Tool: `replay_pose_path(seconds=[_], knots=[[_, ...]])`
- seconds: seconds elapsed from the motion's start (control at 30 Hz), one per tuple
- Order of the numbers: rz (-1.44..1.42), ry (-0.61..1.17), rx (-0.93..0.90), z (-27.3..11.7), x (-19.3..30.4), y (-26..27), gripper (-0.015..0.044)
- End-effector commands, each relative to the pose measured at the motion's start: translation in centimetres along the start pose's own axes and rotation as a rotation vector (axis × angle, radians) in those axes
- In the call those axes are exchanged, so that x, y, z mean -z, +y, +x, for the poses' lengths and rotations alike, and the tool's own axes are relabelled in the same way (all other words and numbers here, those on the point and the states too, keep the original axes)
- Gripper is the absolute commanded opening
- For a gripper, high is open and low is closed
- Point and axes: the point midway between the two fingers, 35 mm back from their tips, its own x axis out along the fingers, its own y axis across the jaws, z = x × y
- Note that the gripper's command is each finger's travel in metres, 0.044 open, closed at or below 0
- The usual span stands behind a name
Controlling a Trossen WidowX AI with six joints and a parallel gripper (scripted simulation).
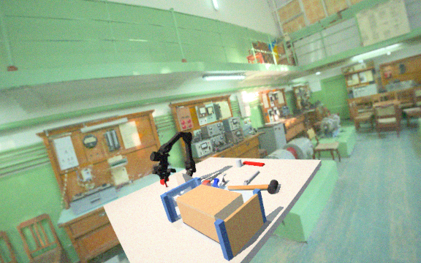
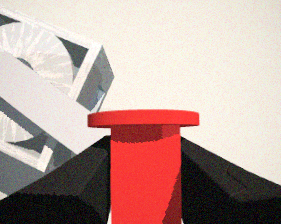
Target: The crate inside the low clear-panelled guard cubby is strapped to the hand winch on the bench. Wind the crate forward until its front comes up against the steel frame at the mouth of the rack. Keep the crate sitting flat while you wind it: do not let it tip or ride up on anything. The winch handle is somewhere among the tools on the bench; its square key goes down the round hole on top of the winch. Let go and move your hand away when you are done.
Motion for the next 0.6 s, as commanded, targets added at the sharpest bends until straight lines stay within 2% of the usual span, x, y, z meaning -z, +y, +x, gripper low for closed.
replay_pose_path(seconds=[0.0, 0.57], knots=[[-0.007, -0.005, 0.015, 0.6, -0.8, -0.6, 0.0000], [-0.007, -0.006, 0.016, 1.3, -2.3, -1.2, 0.0000]])
